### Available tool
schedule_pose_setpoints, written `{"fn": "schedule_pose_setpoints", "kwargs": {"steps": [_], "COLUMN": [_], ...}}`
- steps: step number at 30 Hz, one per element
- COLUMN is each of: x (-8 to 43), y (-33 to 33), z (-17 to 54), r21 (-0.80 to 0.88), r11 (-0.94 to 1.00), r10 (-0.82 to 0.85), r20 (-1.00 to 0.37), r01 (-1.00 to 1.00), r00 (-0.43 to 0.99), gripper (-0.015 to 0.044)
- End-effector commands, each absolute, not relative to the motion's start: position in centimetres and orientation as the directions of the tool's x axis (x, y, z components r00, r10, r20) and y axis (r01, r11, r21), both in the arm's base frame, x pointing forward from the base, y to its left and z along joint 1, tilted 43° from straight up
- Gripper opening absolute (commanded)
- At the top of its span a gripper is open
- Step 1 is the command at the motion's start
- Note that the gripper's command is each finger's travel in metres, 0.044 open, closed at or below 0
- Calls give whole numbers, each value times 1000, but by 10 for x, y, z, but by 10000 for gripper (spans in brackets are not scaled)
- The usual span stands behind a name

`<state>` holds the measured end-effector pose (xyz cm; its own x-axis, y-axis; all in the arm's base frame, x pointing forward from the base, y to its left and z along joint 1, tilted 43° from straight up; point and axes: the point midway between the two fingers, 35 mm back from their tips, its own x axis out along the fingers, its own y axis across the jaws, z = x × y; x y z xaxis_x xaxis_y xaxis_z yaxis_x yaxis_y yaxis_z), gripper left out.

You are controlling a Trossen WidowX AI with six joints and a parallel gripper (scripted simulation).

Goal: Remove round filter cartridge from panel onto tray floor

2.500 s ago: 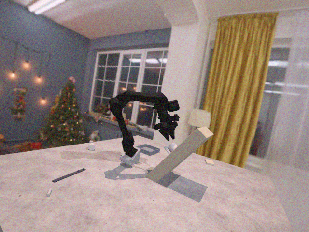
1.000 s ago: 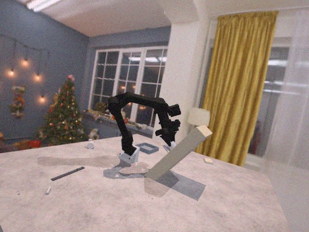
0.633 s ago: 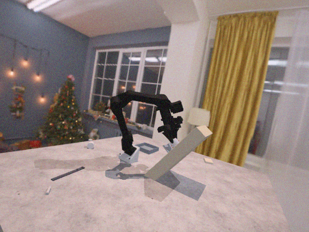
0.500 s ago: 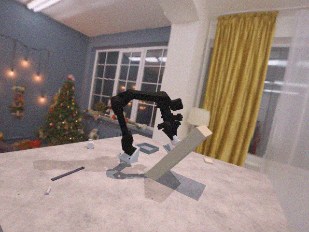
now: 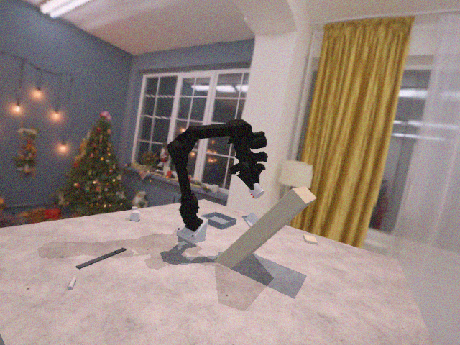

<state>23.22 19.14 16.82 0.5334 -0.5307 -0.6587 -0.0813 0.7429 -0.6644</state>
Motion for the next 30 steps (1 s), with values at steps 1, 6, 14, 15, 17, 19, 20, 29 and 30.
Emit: {"fn": "schedule_pose_setpoints", "kwargs": {"steps": [1, 6, 14, 15, 17, 19, 20, 29, 30], "x": [230, 231, 229, 228, 229, 222, 217, 167, 161], "y": [199, 219, 248, 251, 246, 252, 257, 297, 301], "z": [165, 145, 111, 108, 114, 107, 102, 57, 53], "r21": [-667, -666, -664, -664, -667, -664, -659, -555, -536], "r11": [740, 741, 743, 743, 740, 734, 728, 613, 593], "r10": [-536, -535, -533, -533, -533, -516, -503, -382, -368], "r20": [-659, -660, -660, -660, -661, -683, -700, -831, -844], "r01": [-82, -82, -81, -80, -88, -144, -187, -563, -601], "r00": [528, 528, 529, 529, 529, 517, 507, 404, 390], "gripper": [0, 0, 0, 0, 0, 0, 0, 0, 0]}}
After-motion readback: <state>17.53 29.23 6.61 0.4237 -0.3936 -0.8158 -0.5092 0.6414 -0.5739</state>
